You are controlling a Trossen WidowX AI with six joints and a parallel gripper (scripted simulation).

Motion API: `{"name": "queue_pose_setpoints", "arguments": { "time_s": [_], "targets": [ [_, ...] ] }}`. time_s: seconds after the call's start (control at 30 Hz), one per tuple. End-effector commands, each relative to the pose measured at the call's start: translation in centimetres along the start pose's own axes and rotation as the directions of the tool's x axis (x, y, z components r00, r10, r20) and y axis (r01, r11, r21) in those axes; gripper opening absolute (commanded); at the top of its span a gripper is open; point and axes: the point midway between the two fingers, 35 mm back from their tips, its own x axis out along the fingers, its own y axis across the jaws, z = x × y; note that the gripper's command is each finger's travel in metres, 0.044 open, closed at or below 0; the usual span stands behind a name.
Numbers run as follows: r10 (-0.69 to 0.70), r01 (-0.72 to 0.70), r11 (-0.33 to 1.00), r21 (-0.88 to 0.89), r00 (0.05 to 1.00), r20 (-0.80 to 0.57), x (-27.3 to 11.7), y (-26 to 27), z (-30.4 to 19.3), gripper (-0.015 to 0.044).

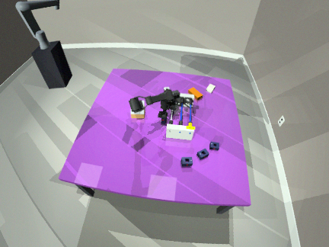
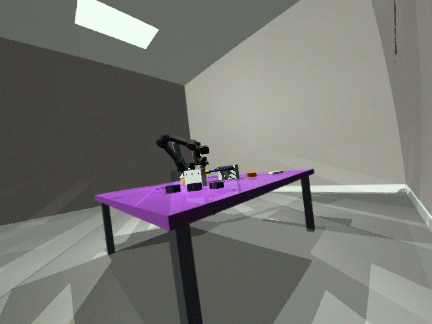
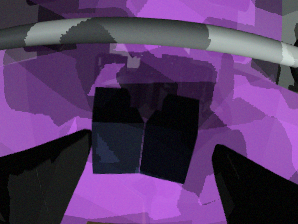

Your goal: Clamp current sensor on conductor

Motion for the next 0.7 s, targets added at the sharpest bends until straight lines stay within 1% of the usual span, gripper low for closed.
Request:
{"name": "queue_pose_setpoints", "arguments": {
  "time_s": [0.0, 0.37, 0.63, 0.67],
  "targets": [
    [-0.001, 0.001, 1.000, 0.001, 1.000, -0.001, 0.0, 0.0, 0.0, 0.0302],
    [-0.001, 0.001, 1.000, 0.001, 1.000, -0.001, 0.0, 0.0, 0.0, 0.0228],
    [0.001, -0.001, 1.000, 0.000, 1.000, 0.000, -1.8, 0.1, 1.2, 0.0018],
    [0.002, -0.002, 1.000, 0.000, 1.000, 0.000, -2.1, 0.1, 1.5, 0.0000]
  ]
}}
